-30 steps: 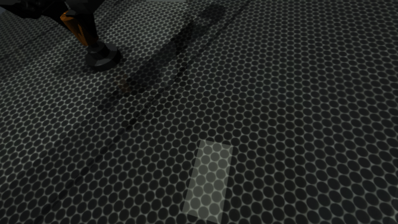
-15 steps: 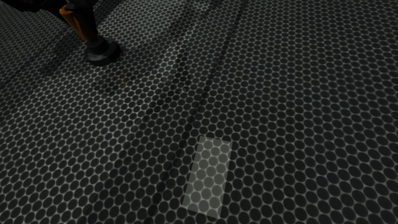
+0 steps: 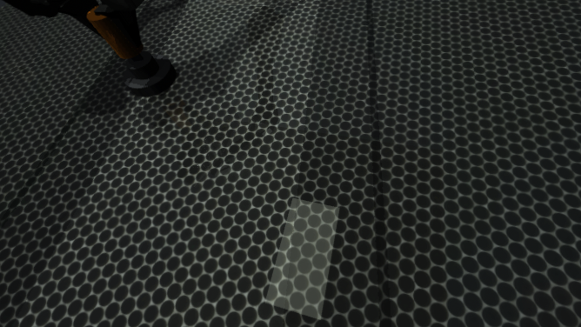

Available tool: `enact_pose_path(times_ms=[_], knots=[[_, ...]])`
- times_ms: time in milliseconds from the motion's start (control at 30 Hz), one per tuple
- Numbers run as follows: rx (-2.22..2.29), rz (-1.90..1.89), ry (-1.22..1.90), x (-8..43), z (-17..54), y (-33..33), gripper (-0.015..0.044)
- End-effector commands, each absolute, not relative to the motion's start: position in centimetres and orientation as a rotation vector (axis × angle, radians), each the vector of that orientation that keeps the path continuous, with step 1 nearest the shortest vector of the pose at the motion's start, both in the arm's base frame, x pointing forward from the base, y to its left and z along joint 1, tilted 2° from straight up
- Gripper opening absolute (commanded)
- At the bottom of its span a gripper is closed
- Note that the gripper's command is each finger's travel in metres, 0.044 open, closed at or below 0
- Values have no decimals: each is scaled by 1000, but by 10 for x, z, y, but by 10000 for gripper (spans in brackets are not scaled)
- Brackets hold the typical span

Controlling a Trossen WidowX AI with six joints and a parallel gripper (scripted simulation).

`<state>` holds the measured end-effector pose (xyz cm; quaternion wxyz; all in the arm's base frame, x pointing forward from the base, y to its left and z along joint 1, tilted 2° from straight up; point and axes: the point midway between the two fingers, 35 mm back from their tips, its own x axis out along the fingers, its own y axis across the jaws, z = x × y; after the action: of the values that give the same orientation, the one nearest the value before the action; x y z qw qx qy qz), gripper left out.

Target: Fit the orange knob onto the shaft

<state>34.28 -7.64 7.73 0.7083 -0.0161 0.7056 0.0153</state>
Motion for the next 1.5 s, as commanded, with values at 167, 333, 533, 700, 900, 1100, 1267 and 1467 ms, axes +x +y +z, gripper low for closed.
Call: enact_pose_path(times_ms=[167, 333, 533, 700, 900, 1100, 1267, 1467], knots=[[-62, 53, 1571, 341, 82, -78, 0], [-198, 189, 1563, 343, 81, -78, 0], [-207, 198, 1562, 345, 78, -78, 0], [-207, 198, 1562, 344, 77, -78, 0], [-207, 198, 1563, 342, 77, -77, 0], [-207, 198, 1563, 340, 77, -77, 0], [-207, 198, 1563, 341, 77, -78, 0], [-207, 198, 1563, 341, 78, -78, 0]])
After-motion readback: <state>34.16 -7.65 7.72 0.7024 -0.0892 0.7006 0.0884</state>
